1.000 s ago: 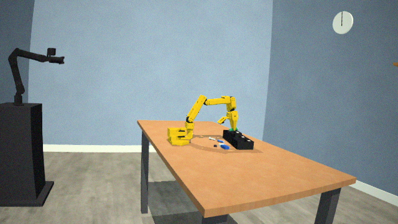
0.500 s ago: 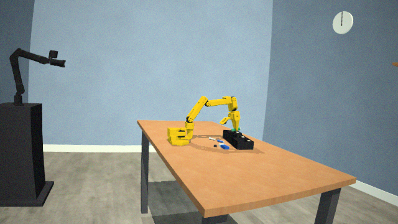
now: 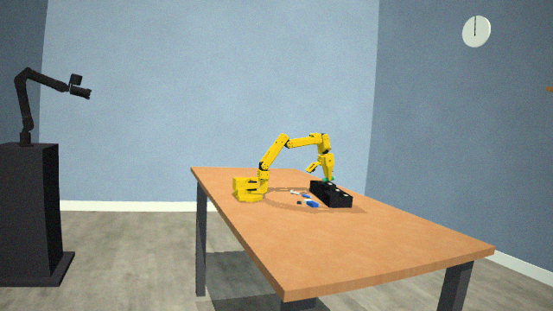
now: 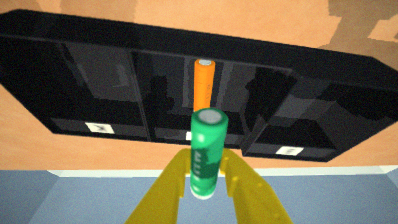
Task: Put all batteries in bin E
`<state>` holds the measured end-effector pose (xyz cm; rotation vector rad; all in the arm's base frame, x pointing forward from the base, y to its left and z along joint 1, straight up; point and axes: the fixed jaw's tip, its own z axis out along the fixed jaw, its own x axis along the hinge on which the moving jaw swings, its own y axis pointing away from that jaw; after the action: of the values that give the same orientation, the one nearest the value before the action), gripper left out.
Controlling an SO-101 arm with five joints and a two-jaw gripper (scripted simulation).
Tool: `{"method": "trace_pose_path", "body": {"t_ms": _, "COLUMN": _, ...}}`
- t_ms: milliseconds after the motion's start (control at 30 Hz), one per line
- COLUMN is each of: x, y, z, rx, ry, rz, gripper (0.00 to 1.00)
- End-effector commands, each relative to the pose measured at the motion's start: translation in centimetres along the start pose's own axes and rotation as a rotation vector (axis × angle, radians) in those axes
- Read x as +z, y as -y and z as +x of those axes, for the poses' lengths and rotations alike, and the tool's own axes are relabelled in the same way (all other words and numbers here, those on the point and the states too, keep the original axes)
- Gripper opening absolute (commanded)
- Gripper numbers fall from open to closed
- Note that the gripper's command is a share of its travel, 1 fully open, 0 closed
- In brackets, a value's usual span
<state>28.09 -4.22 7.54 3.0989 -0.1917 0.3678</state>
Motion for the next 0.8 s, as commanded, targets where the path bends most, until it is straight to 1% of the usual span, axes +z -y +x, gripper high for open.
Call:
{"method": "trace_pose_path", "body": {"t_ms": 0, "x": -1.68, "y": -0.25, "z": 0.92, "rx": 0.001, "ry": -0.071, "rz": -0.001, "gripper": 0.00}}
{"method": "trace_pose_path", "body": {"t_ms": 533, "x": -1.66, "y": -0.25, "z": 0.92, "rx": 0.001, "ry": -0.071, "rz": -0.001, "gripper": 0.00}}
{"method": "trace_pose_path", "body": {"t_ms": 767, "x": -1.36, "y": -0.25, "z": 0.89, "rx": 0.001, "ry": -0.071, "rz": -0.001, "gripper": 0.00}}
